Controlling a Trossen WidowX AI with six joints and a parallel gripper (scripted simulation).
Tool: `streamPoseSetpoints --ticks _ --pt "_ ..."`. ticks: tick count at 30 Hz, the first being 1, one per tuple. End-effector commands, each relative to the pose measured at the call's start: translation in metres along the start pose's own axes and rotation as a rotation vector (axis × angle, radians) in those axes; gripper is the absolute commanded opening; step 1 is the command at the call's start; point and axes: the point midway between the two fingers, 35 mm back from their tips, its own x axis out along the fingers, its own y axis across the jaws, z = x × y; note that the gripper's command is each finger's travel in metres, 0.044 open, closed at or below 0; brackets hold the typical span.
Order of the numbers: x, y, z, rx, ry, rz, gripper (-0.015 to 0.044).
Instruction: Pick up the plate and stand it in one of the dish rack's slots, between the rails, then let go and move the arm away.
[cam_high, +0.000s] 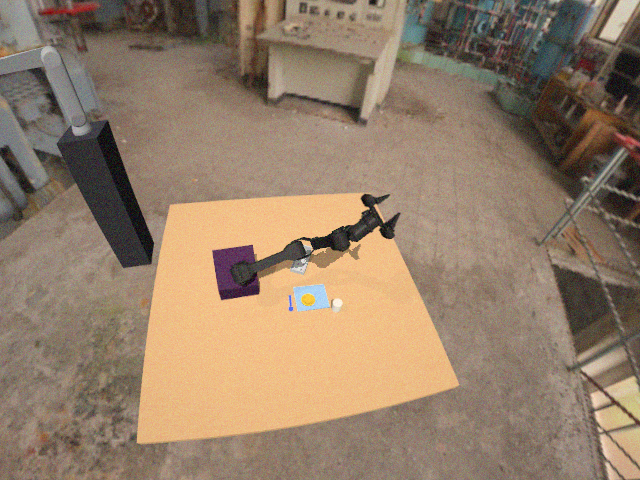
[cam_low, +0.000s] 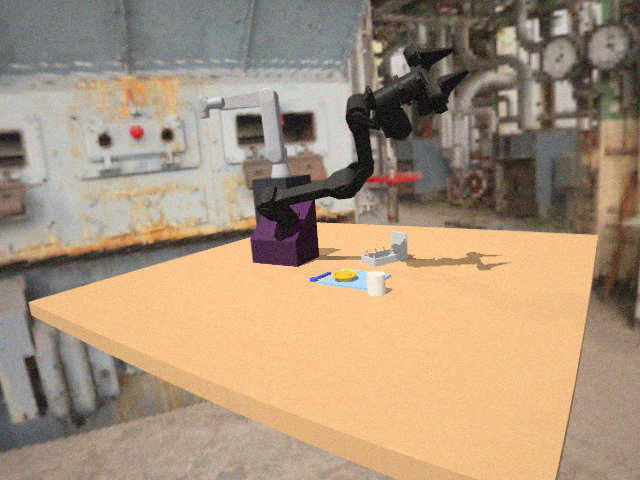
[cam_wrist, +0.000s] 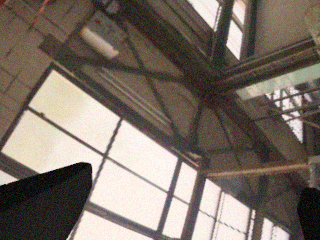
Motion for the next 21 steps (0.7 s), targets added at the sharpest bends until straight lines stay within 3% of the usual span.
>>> streamPoseSetpoints --ticks 1,11,21 --pt "0.000 -0.001 -0.001 0.000 0.002 -0.002 0.0400" --pt "-0.016 -0.086 -0.063 -0.025 0.192 -0.165 0.0400" --pt "-0.066 -0.177 -0.137 -0.026 0.441 -0.352 0.0400"
